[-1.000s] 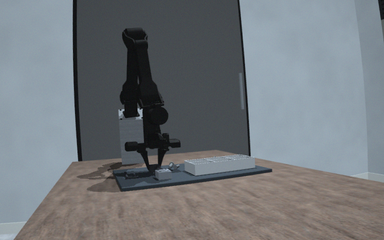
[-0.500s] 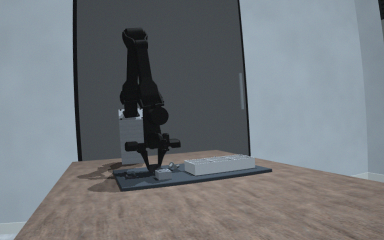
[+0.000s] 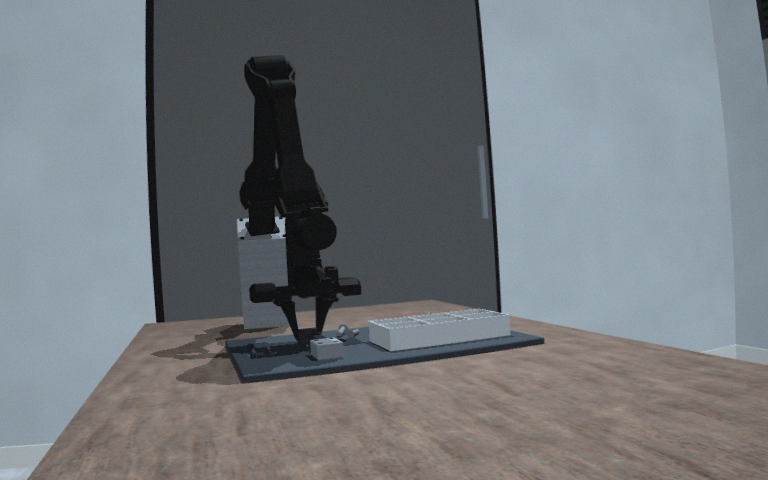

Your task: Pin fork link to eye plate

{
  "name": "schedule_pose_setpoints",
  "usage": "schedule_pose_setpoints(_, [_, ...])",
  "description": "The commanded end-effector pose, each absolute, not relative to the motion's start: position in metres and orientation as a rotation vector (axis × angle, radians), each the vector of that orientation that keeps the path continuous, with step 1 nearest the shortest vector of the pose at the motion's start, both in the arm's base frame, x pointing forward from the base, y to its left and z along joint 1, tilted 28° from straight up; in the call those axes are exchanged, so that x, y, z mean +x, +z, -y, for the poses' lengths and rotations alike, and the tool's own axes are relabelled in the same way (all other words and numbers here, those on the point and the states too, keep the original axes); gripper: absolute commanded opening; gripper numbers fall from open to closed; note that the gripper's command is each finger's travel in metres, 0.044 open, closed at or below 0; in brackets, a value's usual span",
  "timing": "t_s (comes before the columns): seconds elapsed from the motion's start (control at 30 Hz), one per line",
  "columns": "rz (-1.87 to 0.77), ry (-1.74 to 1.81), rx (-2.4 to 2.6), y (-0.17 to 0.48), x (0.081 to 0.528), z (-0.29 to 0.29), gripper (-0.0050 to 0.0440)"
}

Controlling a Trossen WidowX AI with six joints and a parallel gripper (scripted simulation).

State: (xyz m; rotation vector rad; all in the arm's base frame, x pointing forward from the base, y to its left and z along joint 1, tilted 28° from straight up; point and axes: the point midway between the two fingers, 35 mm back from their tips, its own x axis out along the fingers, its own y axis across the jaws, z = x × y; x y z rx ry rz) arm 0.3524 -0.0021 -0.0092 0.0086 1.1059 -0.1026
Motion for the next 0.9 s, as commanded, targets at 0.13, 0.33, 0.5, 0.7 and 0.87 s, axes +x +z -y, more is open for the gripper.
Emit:
schedule_pose_setpoints(0.13, [-1.086,-0.099,0.009,-0.0114,0.3502,0.0020,0.0123])
schedule_pose_setpoints(0.33, [-1.086,-0.099,0.009,-0.0109,0.3512,0.0021,0.0123])
schedule_pose_setpoints(0.5, [-1.086,-0.099,0.009,-0.0098,0.3532,0.0022,0.0123])
schedule_pose_setpoints(0.7, [-1.086,-0.099,0.009,-0.0089,0.3550,0.0023,0.0123])
schedule_pose_setpoints(0.87, [-1.086,-0.099,0.009,-0.0083,0.3562,0.0023,0.0123])
